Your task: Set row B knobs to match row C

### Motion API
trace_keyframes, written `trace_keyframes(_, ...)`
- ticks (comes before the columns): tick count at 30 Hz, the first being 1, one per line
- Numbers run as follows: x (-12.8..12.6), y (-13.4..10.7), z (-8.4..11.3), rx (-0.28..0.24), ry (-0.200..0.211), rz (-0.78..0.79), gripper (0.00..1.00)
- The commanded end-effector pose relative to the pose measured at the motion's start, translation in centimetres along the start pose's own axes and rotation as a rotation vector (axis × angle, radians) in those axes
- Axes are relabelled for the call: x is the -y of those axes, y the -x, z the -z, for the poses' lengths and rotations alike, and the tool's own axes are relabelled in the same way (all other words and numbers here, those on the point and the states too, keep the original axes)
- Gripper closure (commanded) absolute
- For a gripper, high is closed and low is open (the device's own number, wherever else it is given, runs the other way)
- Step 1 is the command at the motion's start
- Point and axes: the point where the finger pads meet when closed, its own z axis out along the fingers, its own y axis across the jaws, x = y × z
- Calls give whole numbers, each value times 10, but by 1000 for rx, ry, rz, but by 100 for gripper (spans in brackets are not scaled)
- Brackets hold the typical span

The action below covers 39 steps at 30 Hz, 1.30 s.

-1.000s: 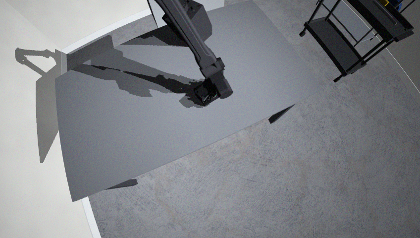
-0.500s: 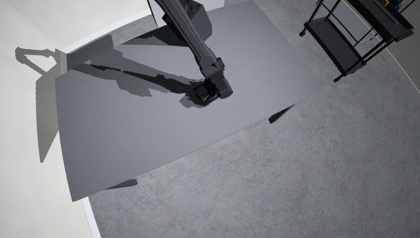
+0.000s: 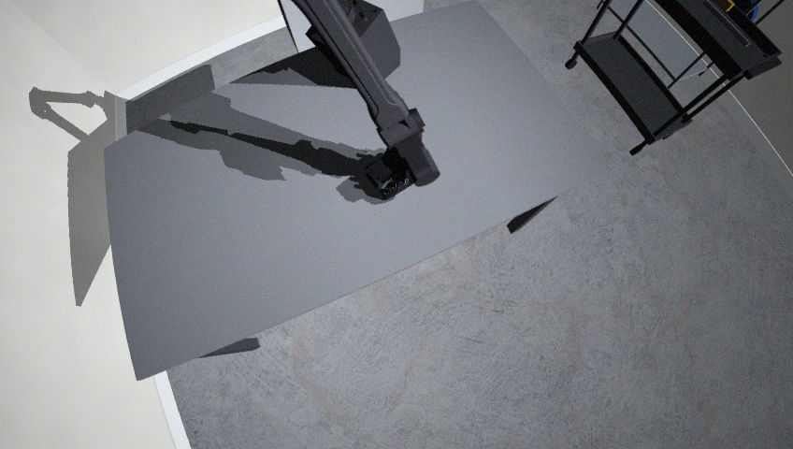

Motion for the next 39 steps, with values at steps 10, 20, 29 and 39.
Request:
trace_keyframes(10,-4,8,-5,8,2,-314,92)
trace_keyframes(20,-4,8,-5,8,2,-395,92)
trace_keyframes(29,-4,8,-5,8,2,-396,92)
trace_keyframes(39,-4,8,-5,8,2,-396,81)
